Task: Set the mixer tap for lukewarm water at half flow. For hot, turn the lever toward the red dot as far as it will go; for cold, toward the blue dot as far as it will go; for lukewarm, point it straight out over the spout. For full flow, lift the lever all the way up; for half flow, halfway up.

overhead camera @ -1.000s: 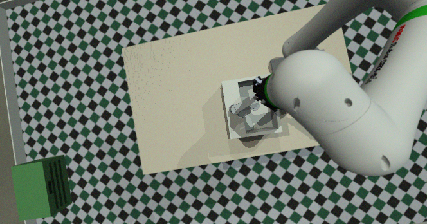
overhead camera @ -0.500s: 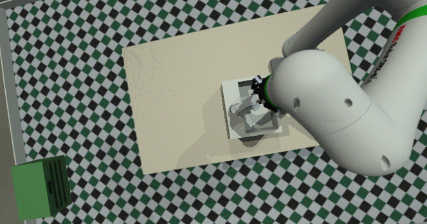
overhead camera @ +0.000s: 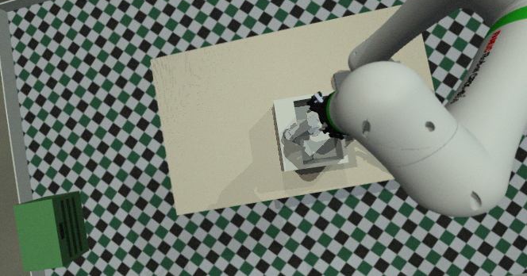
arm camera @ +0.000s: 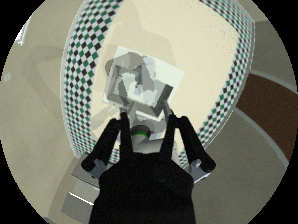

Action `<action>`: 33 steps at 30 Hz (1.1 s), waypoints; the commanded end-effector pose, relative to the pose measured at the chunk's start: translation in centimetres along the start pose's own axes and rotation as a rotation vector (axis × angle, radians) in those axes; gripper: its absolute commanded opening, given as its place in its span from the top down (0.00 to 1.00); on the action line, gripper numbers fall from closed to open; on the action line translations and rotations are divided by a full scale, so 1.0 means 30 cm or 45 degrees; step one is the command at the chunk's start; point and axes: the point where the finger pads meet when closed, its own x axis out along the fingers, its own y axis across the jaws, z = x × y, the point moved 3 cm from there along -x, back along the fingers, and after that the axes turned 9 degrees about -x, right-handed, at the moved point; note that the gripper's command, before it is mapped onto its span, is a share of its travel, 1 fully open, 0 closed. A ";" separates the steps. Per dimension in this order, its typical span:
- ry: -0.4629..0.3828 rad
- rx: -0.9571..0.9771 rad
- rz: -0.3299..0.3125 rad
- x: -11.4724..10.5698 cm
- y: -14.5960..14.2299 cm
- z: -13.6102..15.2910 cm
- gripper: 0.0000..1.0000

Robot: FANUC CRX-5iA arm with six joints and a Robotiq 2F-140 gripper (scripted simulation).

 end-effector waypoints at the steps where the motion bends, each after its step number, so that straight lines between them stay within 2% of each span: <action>1: 0.000 0.000 0.000 -0.001 0.000 0.000 0.57; 33: 0.006 0.013 -0.009 0.022 0.000 -0.001 0.57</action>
